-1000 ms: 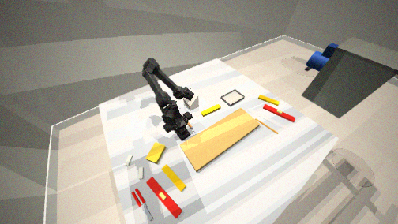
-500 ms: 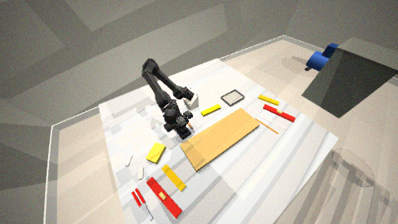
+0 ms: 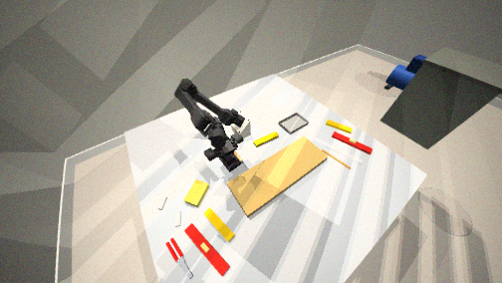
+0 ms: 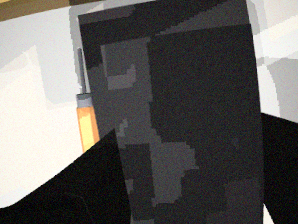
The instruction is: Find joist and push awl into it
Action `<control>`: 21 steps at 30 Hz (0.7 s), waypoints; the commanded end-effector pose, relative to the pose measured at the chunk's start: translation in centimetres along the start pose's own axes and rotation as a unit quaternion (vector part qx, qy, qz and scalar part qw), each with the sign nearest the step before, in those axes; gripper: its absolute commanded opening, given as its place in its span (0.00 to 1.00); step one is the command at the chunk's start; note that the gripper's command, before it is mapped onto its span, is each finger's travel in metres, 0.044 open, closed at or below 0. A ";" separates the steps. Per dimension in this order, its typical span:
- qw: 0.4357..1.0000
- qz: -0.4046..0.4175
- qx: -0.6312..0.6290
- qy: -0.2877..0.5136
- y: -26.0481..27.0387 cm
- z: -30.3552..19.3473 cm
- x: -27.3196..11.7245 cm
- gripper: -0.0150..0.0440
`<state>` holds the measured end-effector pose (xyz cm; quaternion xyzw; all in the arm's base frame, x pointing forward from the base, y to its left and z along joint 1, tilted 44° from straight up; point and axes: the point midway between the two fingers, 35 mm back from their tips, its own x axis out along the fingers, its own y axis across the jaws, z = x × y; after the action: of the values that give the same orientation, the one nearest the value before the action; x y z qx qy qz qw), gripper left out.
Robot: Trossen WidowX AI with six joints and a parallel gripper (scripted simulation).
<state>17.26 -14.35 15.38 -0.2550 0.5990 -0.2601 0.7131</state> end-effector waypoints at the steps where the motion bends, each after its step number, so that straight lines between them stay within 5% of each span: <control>1: 1.000 -0.005 0.002 -0.002 -0.2 0.3 -1.6 0.25; 21: 1.000 -0.013 0.008 -0.006 -1.4 4.8 -3.8 0.25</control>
<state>20.12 -12.41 19.23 -0.2612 0.5946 -0.2664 0.7122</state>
